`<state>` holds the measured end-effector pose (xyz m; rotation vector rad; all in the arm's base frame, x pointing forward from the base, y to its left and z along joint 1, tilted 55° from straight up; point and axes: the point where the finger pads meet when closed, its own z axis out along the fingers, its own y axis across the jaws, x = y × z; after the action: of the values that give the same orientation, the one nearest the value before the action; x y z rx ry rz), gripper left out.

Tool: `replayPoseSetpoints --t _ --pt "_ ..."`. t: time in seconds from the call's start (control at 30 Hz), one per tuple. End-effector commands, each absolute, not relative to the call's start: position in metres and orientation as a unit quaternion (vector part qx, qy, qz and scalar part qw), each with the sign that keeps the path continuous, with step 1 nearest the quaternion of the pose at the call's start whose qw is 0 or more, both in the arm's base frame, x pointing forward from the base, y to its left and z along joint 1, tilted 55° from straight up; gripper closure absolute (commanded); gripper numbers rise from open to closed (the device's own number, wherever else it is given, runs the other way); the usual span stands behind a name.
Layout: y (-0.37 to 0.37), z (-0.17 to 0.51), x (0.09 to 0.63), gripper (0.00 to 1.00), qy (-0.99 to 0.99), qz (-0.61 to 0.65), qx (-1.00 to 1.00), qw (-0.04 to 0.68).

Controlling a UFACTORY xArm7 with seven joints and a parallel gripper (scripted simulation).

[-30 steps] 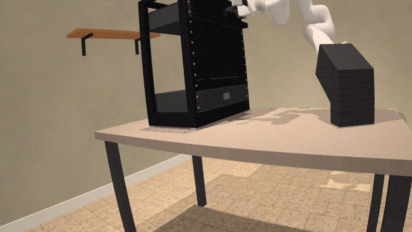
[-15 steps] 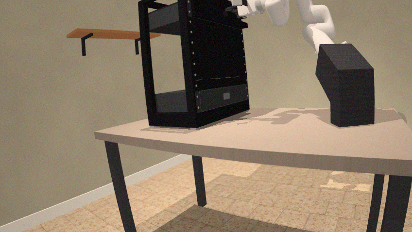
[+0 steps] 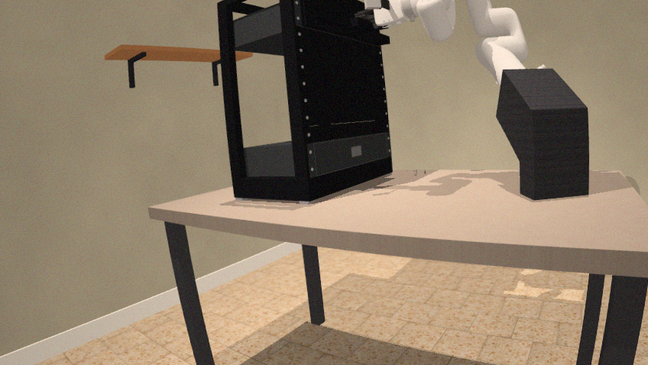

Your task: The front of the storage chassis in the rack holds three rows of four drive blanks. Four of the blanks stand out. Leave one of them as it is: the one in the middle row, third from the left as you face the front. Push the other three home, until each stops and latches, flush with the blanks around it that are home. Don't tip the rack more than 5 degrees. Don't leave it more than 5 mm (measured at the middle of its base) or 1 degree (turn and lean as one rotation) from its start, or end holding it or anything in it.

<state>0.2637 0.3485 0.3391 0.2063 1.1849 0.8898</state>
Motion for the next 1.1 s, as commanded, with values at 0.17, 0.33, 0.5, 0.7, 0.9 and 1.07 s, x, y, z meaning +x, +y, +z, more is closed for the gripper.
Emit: replayPoseSetpoints --t 0.17,0.33,0.5,0.7,0.9,1.07 --pt "0.339 0.324 0.232 1.00 0.540 0.405 0.091 0.732" --pt "0.330 0.312 0.206 1.00 0.540 0.405 0.091 0.732" --pt "0.324 0.304 0.189 1.00 0.540 0.405 0.091 0.732" --pt "0.322 0.302 0.184 1.00 0.540 0.405 0.091 0.732" --pt "0.321 0.302 0.184 1.00 0.540 0.405 0.091 0.732" --pt "0.312 0.305 0.185 1.00 0.540 0.405 0.091 0.732"
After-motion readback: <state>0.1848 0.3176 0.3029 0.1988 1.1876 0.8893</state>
